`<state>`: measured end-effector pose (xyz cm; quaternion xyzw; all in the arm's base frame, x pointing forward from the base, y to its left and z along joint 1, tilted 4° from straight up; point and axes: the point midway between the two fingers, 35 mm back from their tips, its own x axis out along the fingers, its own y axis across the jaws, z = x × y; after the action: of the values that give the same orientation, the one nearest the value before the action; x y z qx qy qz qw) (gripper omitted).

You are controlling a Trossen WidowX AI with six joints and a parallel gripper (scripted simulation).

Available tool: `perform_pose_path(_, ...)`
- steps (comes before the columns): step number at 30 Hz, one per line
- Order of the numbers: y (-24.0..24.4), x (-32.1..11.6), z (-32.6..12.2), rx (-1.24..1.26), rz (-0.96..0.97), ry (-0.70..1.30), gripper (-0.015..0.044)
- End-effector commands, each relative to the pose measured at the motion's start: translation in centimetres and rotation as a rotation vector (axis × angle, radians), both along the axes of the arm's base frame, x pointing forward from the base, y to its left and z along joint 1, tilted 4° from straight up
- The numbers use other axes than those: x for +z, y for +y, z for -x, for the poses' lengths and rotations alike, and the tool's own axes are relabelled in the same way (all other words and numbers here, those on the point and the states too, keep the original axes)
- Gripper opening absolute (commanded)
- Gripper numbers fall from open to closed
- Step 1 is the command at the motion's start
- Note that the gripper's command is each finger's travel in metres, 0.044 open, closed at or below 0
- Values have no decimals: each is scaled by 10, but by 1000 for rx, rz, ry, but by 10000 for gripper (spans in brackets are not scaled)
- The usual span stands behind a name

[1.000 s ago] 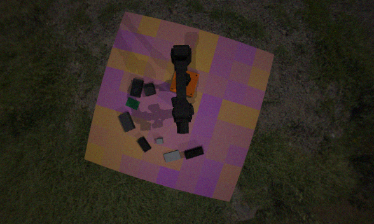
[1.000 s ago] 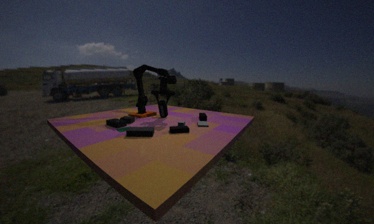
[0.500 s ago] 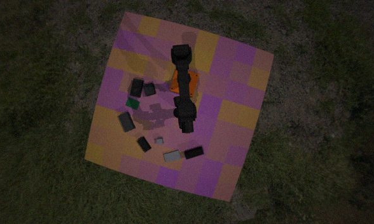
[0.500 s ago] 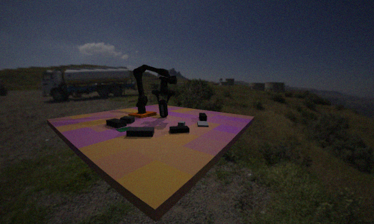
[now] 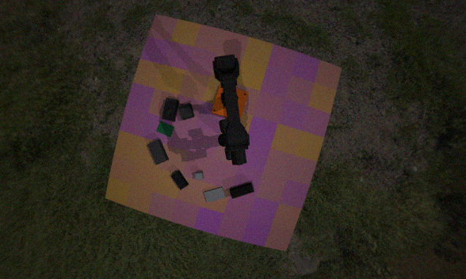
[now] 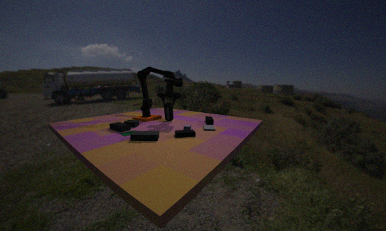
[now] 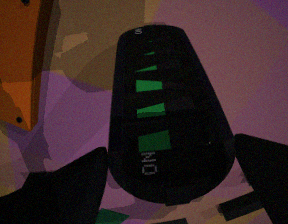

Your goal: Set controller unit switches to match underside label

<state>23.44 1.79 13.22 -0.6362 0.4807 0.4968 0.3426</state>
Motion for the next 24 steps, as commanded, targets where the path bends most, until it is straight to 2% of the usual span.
perform_pose_path(1,8,-2,3,1,-29,11,338)
perform_pose_path(24,24,-1,8,-1,-75,26,338)
